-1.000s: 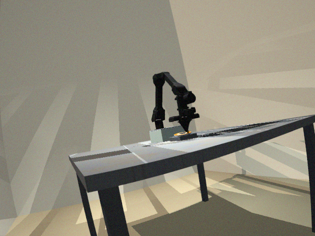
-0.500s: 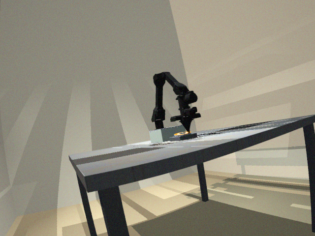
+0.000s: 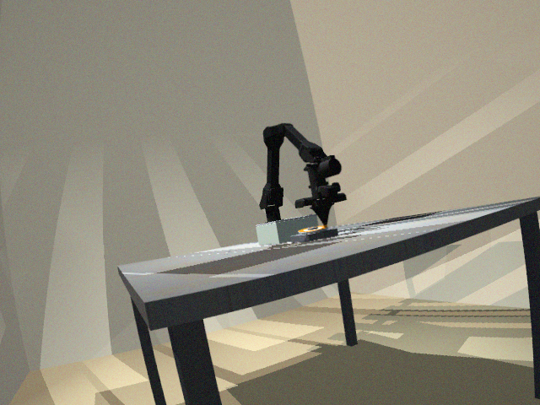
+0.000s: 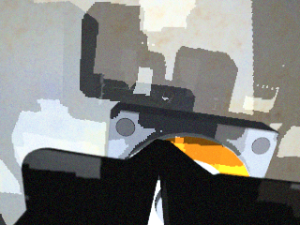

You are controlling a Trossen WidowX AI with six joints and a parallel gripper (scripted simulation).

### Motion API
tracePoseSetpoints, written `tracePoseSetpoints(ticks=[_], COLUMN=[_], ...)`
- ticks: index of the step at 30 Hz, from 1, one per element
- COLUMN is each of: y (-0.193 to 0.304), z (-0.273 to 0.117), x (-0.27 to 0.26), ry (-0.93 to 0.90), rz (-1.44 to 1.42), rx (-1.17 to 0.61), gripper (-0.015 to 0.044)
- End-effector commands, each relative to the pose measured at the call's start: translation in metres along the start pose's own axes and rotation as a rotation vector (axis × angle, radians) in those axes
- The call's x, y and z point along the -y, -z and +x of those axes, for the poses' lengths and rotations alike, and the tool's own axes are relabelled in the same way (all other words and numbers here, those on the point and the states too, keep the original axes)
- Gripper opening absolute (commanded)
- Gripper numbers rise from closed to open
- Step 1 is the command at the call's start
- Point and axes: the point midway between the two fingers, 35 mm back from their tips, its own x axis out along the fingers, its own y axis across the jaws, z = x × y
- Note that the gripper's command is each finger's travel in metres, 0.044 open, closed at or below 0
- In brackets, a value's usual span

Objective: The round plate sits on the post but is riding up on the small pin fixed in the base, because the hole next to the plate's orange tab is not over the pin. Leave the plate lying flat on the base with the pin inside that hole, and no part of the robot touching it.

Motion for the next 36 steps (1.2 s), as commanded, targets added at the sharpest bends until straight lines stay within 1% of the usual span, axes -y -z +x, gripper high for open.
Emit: tracePoseSetpoints(ticks=[1, 36], y=[0.008, 0.031], z=[0.0, -0.004], x=[-0.006, -0.025], ry=[-0.007, -0.009], rz=[-0.003, -0.003], rx=[-0.011, -0.013], gripper=[0.0, 0.0])
